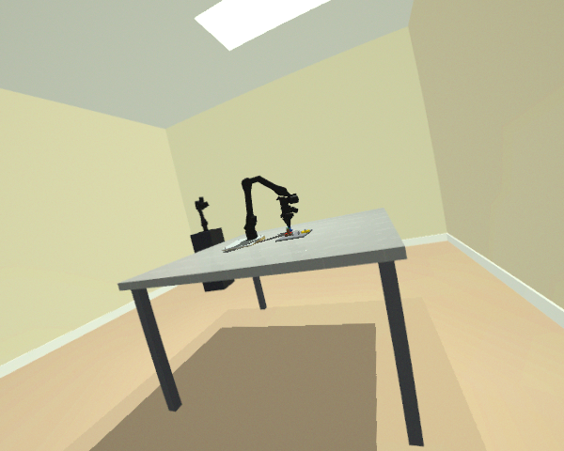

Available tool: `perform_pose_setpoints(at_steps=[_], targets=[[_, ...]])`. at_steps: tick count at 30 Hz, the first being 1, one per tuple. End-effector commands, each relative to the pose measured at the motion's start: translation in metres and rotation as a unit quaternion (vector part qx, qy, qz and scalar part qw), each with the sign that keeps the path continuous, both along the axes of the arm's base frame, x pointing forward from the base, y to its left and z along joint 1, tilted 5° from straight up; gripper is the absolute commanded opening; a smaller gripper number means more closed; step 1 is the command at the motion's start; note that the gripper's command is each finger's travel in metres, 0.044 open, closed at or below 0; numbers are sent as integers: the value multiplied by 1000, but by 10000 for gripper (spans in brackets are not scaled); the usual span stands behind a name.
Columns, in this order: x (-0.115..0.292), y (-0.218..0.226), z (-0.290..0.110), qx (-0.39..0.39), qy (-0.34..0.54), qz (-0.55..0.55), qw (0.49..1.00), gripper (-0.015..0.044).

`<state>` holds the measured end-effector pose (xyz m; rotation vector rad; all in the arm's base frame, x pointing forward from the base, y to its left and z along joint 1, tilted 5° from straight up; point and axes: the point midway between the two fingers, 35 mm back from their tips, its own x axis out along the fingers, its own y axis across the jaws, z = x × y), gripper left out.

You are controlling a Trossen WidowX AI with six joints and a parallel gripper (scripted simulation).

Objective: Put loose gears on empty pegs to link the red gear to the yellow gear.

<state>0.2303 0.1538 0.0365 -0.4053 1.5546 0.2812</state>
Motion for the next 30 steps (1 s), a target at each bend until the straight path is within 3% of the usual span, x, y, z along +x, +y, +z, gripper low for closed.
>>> perform_pose_setpoints(at_steps=[1,30], targets=[[4,4,10,5,-4,-1,1000,0],[8,10,74,6,-4,-1,1000,0]])
